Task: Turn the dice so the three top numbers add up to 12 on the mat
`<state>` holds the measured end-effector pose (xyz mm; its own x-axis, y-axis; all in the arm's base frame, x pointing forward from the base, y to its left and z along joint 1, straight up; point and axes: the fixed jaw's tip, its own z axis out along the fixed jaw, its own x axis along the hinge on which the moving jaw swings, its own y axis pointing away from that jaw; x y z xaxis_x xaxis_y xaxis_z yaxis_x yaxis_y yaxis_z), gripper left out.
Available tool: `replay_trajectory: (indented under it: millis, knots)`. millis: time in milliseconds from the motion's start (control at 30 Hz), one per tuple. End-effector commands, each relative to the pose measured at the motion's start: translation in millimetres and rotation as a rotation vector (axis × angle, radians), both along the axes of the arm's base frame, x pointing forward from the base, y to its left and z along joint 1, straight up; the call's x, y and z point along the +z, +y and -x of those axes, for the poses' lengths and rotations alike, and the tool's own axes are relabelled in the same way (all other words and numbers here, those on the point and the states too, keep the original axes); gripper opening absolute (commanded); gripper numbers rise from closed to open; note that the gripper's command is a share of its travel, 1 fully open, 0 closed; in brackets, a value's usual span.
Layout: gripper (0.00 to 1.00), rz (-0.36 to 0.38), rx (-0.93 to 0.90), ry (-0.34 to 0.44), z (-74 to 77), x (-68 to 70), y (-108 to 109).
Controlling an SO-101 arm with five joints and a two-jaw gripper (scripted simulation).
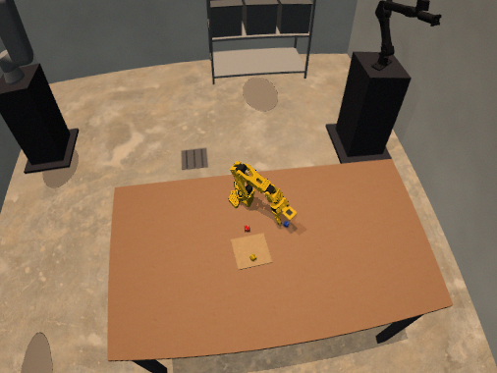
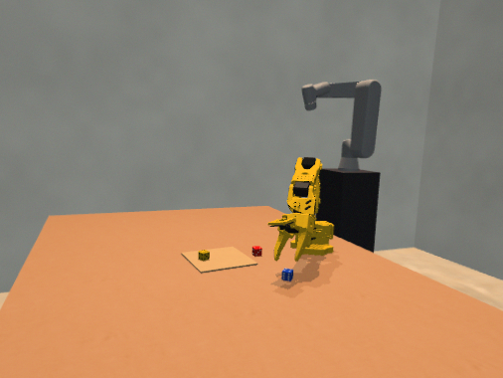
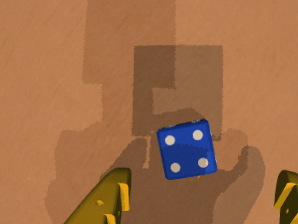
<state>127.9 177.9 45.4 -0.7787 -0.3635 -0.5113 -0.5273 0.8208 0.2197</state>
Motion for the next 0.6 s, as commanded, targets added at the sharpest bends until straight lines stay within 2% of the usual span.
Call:
replay_trajectory:
  millis: [0, 300, 367, 400, 567]
  knots:
    - [0.28, 0.218, 0.103, 0.135, 0.6, 3.7, 1.5]
    - [0.28, 0.311, 0.142, 0.185, 0.6, 3.7, 1.5]
    - [0.28, 0.311, 0.142, 0.185, 0.6, 3.7, 1.5]
    - [0.28, 0.342, 0.156, 0.202, 0.6, 3.7, 1.5]
    - [0.28, 0.392, 0.179, 0.231, 0.6, 3.7, 1.5]
